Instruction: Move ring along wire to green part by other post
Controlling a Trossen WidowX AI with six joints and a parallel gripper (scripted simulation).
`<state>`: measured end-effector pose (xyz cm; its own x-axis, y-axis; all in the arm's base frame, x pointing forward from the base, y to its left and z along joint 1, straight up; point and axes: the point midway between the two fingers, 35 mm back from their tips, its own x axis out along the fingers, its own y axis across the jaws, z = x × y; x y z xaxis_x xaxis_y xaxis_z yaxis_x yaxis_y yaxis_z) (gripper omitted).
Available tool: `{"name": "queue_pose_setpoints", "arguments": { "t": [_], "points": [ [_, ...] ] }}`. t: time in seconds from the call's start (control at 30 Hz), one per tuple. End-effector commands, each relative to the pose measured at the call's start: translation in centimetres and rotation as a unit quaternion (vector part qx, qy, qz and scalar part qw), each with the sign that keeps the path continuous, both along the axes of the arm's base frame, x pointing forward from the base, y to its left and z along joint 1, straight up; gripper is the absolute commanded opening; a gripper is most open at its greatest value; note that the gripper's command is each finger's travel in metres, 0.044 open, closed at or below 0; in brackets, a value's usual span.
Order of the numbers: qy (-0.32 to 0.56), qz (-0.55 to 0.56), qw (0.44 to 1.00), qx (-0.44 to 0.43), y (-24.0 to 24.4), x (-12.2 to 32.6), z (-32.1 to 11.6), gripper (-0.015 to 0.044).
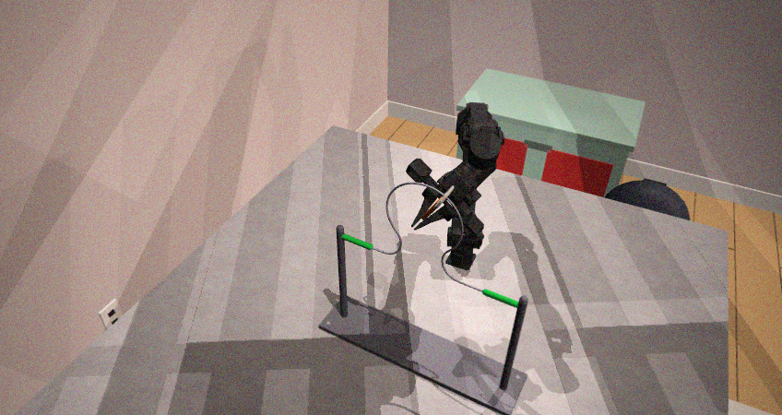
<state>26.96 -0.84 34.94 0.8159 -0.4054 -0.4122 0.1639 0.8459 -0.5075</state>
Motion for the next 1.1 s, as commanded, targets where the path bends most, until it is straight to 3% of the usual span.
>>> {"name": "queue_pose_setpoints", "arguments": {
  "t": [0.0, 1.07],
  "points": [
    [-0.001, -0.001, 1.000, -0.024, -0.2, -0.1, 0.1, -0.0150],
    [0.007, 0.001, 0.973, -0.229, -1.5, -0.2, 1.2, -0.0150]
  ]
}}
